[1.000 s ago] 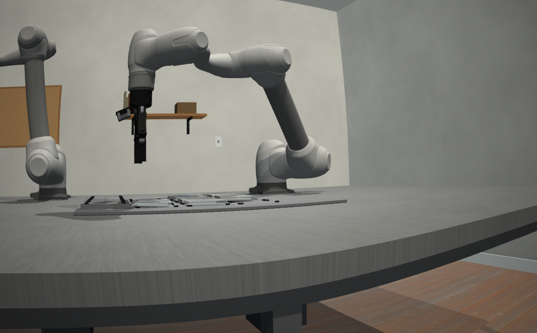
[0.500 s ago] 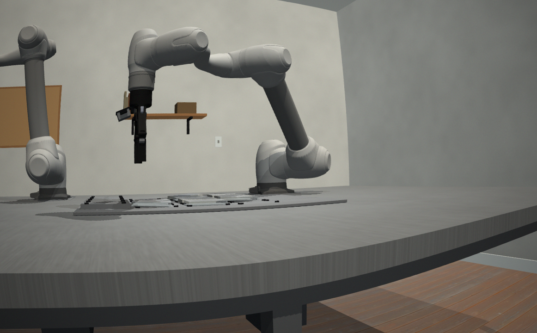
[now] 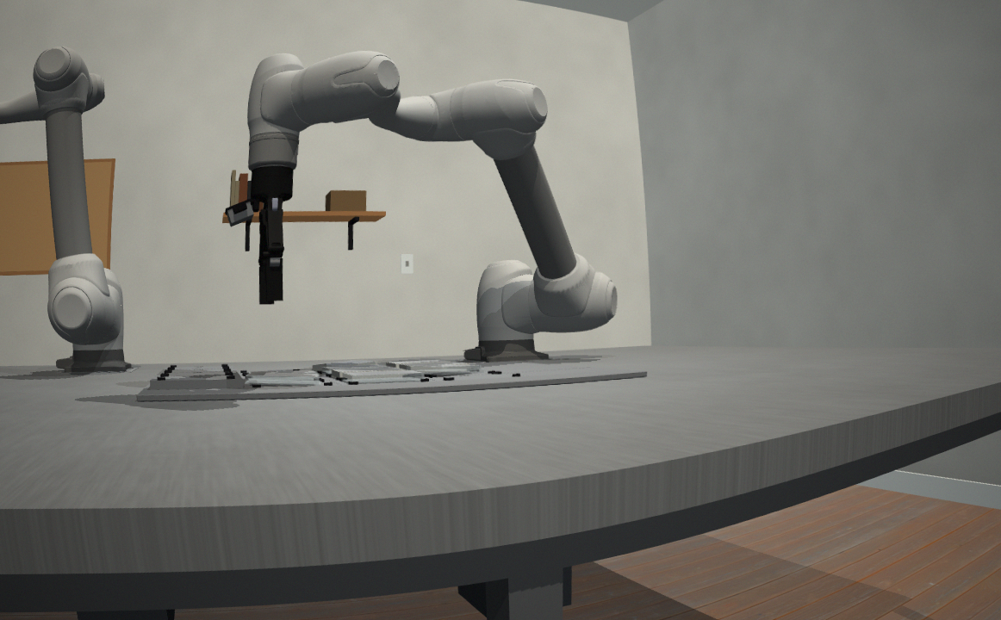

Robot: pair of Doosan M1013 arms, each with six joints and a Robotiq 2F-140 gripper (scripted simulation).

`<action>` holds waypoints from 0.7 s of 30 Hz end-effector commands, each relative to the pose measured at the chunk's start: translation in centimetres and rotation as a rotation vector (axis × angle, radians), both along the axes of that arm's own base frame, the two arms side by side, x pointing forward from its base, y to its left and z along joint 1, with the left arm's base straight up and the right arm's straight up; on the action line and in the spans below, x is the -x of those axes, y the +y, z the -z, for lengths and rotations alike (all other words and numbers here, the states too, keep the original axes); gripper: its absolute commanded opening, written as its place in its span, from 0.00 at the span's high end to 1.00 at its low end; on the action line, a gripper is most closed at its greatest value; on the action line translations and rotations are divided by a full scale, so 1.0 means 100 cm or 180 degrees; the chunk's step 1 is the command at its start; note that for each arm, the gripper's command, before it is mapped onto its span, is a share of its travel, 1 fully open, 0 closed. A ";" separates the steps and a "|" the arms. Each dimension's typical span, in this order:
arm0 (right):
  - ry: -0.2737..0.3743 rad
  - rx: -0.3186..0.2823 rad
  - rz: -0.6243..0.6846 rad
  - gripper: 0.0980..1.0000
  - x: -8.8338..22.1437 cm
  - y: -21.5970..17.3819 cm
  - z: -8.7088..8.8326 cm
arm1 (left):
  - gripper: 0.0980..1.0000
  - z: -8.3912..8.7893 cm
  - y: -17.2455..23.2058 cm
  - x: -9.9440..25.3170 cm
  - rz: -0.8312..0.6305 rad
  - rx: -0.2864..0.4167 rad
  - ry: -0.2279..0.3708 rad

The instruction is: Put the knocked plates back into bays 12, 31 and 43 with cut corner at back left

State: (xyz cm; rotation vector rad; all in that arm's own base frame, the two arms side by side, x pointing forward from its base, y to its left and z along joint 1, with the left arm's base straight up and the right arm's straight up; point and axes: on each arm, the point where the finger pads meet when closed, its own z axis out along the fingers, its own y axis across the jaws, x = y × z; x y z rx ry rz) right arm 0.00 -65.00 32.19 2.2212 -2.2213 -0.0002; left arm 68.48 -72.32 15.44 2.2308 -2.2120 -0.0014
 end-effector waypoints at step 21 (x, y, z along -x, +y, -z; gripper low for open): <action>-0.0001 0.0004 0.0000 0.00 0.000 0.000 -0.001 | 0.00 -0.002 0.083 0.000 0.0000 0.0005 -0.0006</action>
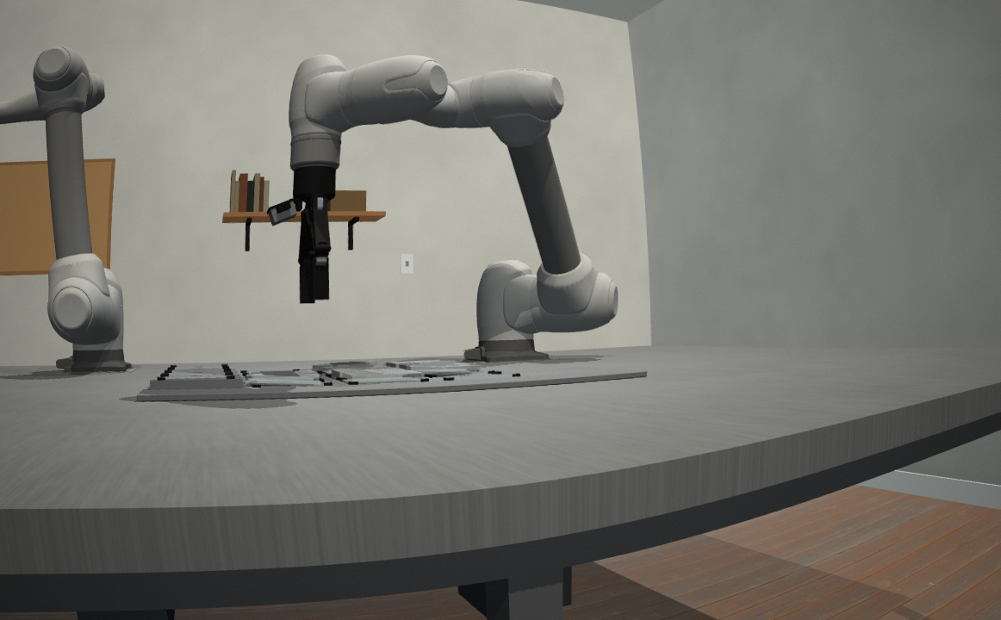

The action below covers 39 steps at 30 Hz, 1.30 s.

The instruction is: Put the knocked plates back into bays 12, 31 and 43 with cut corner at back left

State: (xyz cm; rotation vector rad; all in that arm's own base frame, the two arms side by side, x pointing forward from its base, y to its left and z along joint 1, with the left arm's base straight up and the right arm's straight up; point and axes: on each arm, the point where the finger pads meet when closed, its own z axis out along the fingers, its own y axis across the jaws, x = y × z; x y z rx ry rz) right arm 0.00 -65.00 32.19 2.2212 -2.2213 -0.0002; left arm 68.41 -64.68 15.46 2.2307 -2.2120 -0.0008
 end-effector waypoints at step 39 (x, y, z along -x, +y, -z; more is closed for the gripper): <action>-0.0001 0.0004 0.0000 0.00 0.000 0.000 -0.001 | 0.00 -0.001 0.070 0.000 0.0000 0.0003 -0.0006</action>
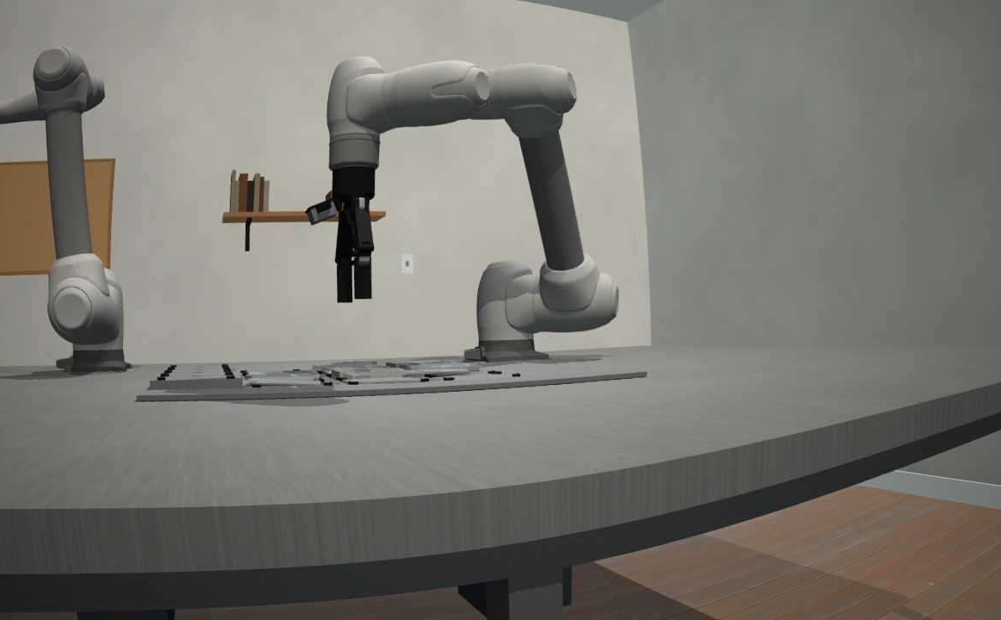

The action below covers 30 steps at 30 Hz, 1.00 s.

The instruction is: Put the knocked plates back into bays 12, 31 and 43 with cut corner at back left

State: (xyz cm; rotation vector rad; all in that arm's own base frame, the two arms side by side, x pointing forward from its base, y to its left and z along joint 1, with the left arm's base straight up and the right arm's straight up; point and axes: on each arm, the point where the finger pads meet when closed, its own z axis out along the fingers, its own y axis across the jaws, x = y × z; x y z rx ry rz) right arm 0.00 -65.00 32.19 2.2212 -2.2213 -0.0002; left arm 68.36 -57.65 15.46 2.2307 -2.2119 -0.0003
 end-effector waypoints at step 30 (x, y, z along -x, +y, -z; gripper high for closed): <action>-0.0001 0.0004 0.0000 0.00 0.000 0.000 -0.001 | 0.34 0.002 0.002 0.015 -0.0424 0.0003 -0.0005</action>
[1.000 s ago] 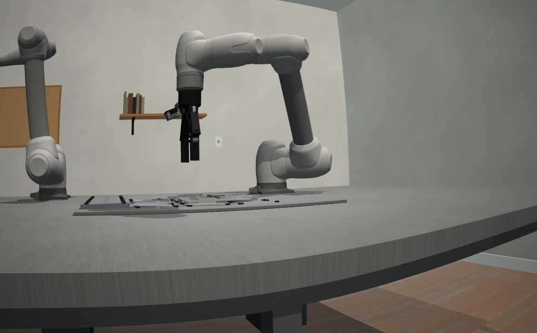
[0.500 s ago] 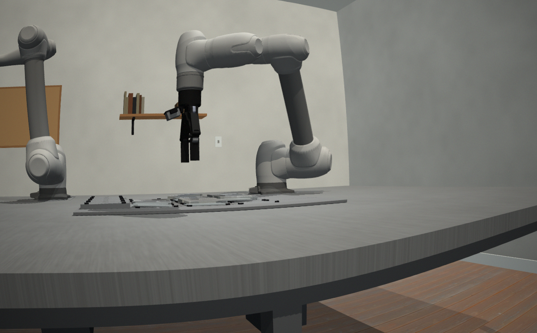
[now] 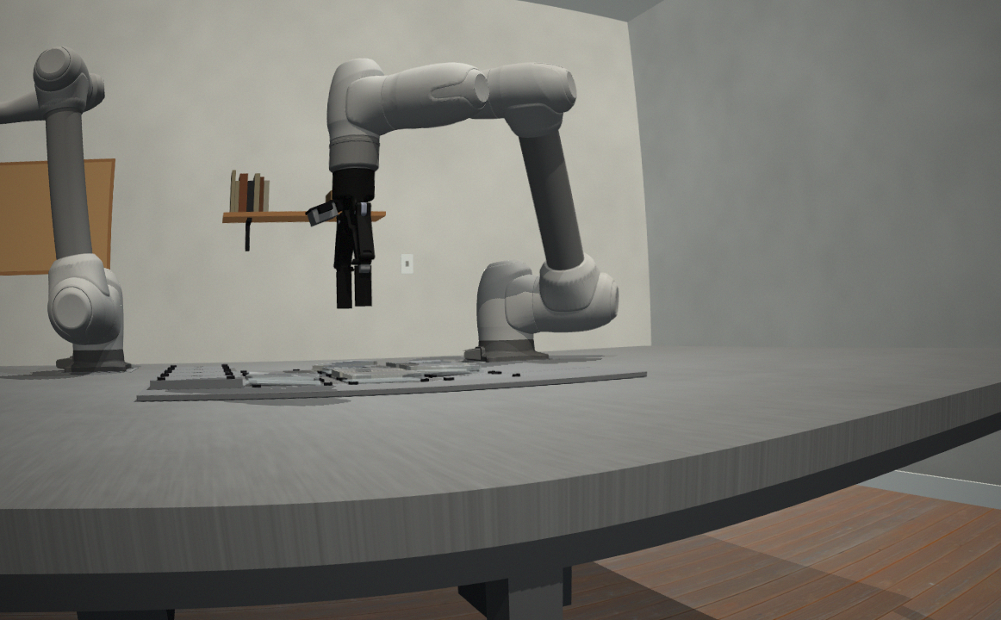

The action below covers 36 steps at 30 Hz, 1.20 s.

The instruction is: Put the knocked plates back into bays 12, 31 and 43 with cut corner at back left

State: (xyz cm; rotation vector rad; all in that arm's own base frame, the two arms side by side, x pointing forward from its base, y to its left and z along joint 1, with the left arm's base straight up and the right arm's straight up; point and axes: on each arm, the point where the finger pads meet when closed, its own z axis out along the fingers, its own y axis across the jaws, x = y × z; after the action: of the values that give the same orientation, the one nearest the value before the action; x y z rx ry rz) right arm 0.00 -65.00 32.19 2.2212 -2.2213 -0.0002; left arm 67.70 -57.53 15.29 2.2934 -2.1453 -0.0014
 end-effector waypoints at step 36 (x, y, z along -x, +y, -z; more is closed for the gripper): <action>-0.0001 0.0004 0.0000 0.00 0.000 0.000 -0.001 | 0.34 0.030 0.018 0.132 -0.1731 0.0001 -0.0007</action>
State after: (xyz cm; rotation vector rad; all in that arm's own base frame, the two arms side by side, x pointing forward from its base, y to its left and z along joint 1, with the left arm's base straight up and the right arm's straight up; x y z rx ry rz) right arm 0.00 -65.00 32.19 2.2212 -2.2213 -0.0002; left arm 55.07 -55.79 12.35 2.7862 -1.4512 -0.0008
